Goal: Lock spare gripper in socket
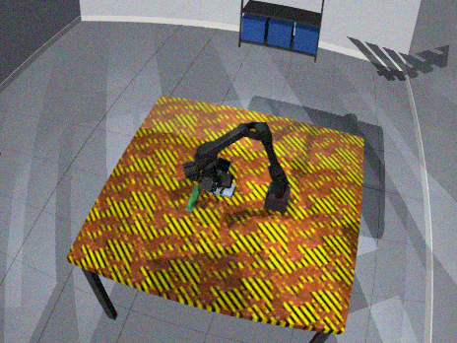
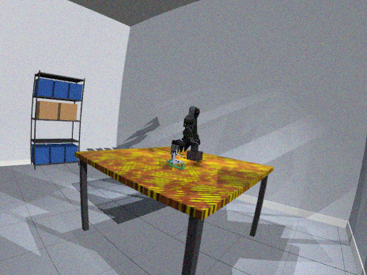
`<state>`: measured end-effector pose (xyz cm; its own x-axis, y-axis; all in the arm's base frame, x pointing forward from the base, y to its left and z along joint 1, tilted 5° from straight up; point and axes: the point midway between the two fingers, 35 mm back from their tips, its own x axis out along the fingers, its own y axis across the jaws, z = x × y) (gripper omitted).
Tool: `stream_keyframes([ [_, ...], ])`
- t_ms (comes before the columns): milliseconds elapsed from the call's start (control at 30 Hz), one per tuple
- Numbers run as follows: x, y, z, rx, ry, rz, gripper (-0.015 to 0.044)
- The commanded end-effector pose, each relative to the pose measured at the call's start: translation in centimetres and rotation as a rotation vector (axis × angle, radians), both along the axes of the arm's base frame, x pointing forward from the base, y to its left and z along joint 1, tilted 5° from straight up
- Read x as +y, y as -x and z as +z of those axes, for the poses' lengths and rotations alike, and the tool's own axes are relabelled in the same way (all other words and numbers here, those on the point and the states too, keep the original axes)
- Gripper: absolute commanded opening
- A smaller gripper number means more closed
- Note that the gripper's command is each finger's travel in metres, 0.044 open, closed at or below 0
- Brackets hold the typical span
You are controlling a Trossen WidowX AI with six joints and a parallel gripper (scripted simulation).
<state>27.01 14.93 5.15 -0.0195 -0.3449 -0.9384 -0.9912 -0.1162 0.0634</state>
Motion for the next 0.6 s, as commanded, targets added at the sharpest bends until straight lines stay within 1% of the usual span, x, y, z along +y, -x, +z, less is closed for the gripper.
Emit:
stream_keyframes([
  [0,0.7,0.1,0.8,0.000,-0.002,-0.001,0.0200],
  [233,1.8,0.2,2.2,-0.002,0.004,0.005,0.0200],
  [267,1.3,0.1,1.6,-0.003,0.006,0.007,0.0226],
  [533,1.3,0.1,1.6,-0.003,0.006,0.007,0.0436],
  [567,1.3,0.1,1.6,-0.003,0.006,0.007,0.0440],
])
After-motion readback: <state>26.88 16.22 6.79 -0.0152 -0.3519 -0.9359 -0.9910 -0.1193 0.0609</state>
